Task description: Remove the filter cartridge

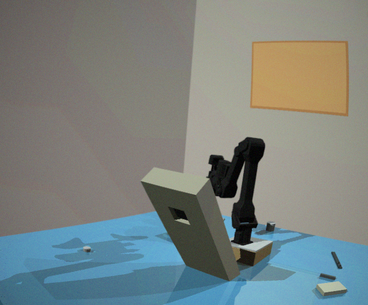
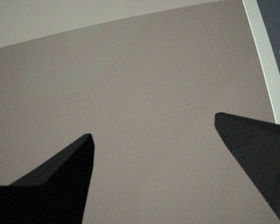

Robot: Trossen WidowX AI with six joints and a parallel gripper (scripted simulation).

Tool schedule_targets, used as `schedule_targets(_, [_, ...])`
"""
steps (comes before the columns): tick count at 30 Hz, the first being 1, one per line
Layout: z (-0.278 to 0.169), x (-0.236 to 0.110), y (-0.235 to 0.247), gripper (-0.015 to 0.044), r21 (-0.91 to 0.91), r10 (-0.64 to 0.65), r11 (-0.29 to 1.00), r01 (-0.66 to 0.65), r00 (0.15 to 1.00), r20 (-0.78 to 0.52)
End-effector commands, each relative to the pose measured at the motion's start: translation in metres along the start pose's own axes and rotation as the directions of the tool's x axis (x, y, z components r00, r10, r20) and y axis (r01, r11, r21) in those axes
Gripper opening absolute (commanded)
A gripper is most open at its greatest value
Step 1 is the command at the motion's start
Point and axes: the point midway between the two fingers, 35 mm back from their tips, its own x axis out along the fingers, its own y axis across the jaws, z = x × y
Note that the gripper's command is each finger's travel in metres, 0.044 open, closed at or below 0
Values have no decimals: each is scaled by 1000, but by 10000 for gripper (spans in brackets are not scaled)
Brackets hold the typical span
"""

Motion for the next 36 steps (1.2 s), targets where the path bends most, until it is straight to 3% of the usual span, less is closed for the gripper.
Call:
schedule_targets(1, [-3, 0, 0, 374, -3, -3, 1000, 2, 1000, -7])
schedule_targets(7, [-93, -9, 2, 216, -42, -88, 996, 80, 966, -242])
schedule_targets(12, [-175, -40, 11, 88, -52, -162, 986, 156, 873, -460])
schedule_targets(18, [-252, -98, 30, 88, -101, -227, 971, 217, 703, -674])
schedule_targets(25, [-313, -191, 62, 88, -193, -282, 952, 237, 436, -855])
schedule_targets(31, [-333, -283, 94, 88, -282, -316, 938, 199, 167, -934])
schedule_targets(36, [-324, -361, 122, 88, -348, -342, 929, 125, -68, -937])
